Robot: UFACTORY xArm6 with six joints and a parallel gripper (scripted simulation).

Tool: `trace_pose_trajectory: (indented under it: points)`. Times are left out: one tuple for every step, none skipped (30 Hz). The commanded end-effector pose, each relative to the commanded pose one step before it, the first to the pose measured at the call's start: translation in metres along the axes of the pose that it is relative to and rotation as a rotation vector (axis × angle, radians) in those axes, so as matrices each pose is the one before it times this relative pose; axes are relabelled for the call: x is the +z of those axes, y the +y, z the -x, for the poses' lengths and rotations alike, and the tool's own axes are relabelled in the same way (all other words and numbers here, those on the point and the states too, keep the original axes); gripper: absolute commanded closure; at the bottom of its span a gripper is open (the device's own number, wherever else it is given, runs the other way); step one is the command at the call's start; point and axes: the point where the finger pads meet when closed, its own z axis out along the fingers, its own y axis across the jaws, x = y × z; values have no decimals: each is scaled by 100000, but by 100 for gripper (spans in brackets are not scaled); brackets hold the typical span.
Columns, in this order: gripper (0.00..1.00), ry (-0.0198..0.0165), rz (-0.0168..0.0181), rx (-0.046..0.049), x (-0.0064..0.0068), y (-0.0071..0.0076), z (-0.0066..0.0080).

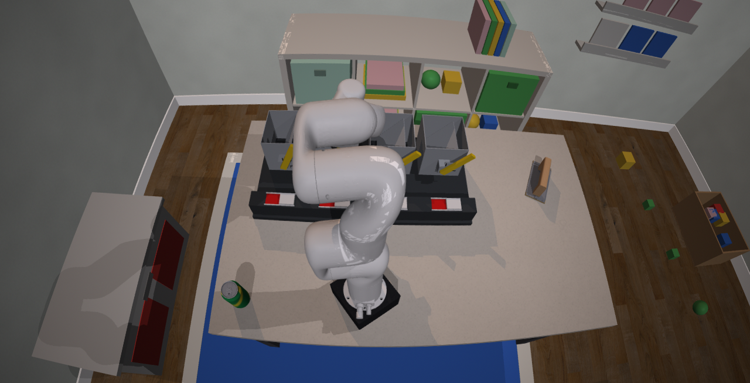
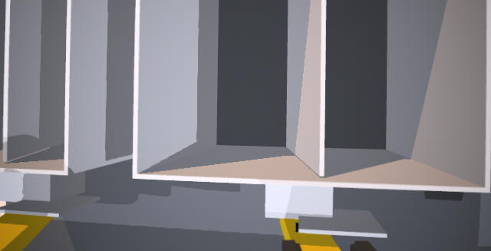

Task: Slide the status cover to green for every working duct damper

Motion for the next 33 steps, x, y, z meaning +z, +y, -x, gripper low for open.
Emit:
trace_pose_trajectory:
  points:
    - [81, 264, 3887, 81, -118, -380, -125]
    - [81, 13, 555, 0, -1, -56, -1]
    - [81, -10, 530, -1, 1, -53, 1]
    - [81, -8, 503, 0, 1, -50, 1]
    - [81, -1, 474, 0, 0, -47, 0]
    - [81, 4, 445, 0, 0, -44, 0]
    - [81, 8, 415, 1, -1, -41, -1]
    - [81, 0, 0, 0, 0, 0, 0]
    - [81, 0, 0, 0, 0, 0, 0]
    - [81, 8, 386, 0, -1, -39, -1]
    - [81, -10, 358, -1, 1, -36, 1]
    - [81, -6, 328, 0, 1, -33, 1]
    - [81, -3, 298, 0, 0, -30, 0]
    - [81, -1, 269, 0, 0, -27, 0]
    - [81, 1, 240, 0, 0, -24, 0]
    - [81, 2, 211, 0, 0, -21, 0]
    - [81, 2, 184, 0, 0, -18, 0]
    - [81, 3, 158, 0, 0, -16, 0]
    - [81, 3, 132, 0, 0, -13, 0]
    - [81, 3, 109, 0, 0, -11, 0]
    - [81, 2, 87, 0, 0, -9, 0]
    - [81, 2, 67, 0, 0, -7, 0]
    - [81, 1, 49, 0, 0, -5, 0]
    - [81, 1, 34, 0, 0, -3, 0]
    - [81, 0, 0, 0, 0, 0, 0]
    - [81, 0, 0, 0, 0, 0, 0]
    - [81, 1, 21, 0, 0, -2, 0]
    - [81, 0, 11, 0, 0, -1, 0]
    - [81, 0, 4, 0, 0, 0, 0]
    - [81, 0, 1, 0, 0, 0, 0]
    - [81, 0, 0, 0, 0, 0, 0]
    - [81, 0, 0, 0, 0, 0, 0]
    - [81, 0, 0, 0, 0, 0, 0]
